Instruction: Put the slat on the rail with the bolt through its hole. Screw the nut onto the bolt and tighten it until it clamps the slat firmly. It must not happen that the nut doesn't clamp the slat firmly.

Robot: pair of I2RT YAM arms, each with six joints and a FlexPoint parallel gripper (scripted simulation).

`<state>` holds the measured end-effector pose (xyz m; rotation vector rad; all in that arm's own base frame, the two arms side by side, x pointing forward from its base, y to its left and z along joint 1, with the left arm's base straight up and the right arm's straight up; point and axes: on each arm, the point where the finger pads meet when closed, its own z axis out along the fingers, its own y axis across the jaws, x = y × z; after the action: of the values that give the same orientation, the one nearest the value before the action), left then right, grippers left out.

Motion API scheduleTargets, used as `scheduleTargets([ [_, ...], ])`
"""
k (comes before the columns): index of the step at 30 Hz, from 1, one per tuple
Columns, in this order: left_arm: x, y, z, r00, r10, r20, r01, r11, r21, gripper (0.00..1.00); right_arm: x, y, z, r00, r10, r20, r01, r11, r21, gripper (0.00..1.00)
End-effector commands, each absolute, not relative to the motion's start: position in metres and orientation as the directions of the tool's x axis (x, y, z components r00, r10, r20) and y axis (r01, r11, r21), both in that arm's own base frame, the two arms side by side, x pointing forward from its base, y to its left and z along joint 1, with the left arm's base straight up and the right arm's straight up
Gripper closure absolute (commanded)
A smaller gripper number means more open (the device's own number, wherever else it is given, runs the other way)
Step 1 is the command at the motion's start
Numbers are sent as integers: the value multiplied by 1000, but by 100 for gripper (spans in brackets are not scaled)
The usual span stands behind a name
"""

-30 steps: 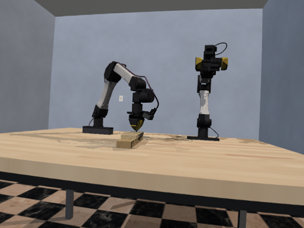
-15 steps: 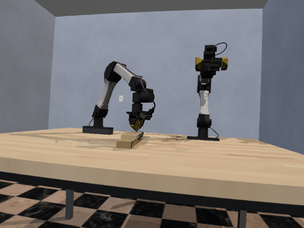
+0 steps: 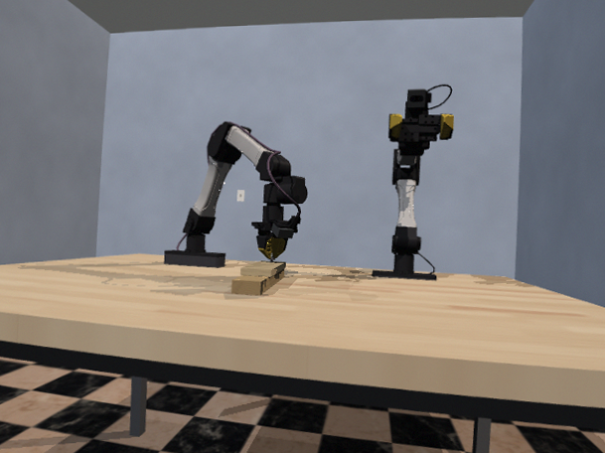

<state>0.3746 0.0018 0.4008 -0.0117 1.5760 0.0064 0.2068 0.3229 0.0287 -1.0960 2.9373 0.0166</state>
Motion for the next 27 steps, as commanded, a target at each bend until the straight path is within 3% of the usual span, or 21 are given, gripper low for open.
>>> scheduleTargets([
  [1, 374, 0, 407, 13, 0, -1000, 0, 1000, 0, 0, 211, 323, 22, -824, -566, -22, -566, 824, 0, 86],
  [27, 374, 0, 407, 13, 0, -1000, 0, 1000, 0, 0, 211, 323, 22, -987, -161, -20, -161, 987, 9, 86],
])
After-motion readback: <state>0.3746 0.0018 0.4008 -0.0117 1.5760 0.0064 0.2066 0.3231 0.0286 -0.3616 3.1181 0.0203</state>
